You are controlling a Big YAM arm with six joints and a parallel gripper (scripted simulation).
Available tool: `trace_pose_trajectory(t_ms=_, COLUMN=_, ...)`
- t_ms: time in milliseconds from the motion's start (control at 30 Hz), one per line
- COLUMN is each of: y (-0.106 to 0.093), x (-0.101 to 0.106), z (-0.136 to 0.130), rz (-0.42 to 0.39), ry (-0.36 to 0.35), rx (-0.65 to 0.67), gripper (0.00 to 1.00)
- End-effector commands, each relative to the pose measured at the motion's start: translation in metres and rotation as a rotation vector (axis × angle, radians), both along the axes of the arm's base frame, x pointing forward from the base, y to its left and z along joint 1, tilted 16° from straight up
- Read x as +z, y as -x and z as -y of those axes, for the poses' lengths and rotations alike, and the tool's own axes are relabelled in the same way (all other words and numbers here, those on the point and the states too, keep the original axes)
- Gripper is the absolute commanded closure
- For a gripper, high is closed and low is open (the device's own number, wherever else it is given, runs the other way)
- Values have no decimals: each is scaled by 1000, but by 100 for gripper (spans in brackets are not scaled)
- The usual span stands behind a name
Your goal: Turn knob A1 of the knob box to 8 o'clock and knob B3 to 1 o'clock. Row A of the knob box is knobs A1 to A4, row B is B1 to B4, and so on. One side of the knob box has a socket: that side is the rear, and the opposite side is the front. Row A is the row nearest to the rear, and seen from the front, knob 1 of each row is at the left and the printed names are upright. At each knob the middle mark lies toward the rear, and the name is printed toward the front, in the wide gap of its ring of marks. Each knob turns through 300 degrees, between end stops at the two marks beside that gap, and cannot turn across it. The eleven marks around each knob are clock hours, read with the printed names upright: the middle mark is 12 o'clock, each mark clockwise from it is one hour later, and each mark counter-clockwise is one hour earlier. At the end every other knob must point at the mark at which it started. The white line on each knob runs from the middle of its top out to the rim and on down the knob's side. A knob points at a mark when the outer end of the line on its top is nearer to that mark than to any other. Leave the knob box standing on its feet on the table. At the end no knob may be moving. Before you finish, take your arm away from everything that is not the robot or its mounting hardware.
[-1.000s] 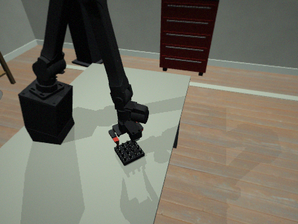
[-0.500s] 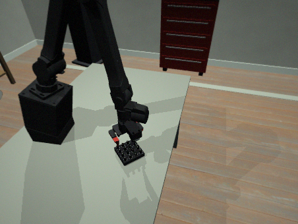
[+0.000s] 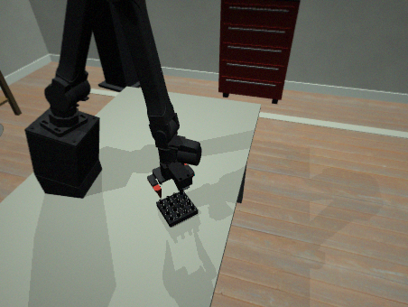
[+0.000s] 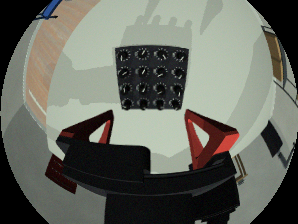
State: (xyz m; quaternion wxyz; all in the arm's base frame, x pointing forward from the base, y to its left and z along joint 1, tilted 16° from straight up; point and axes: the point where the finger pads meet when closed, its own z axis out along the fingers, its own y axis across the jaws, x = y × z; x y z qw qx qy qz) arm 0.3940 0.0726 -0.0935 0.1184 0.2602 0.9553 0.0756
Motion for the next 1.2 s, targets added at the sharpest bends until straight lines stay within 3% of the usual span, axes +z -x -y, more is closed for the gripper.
trace_pose_trajectory(t_ms=0, y=0, x=8, z=-8, rz=32, ry=-7, rx=-3, gripper=0)
trace_pose_trajectory(t_ms=633, y=27, x=-1, z=-23, rz=20, ry=-7, rx=-3, gripper=0)
trace_pose_trajectory(t_ms=1167, y=27, x=0, z=-22, rz=21, ry=-6, rx=-3, gripper=0)
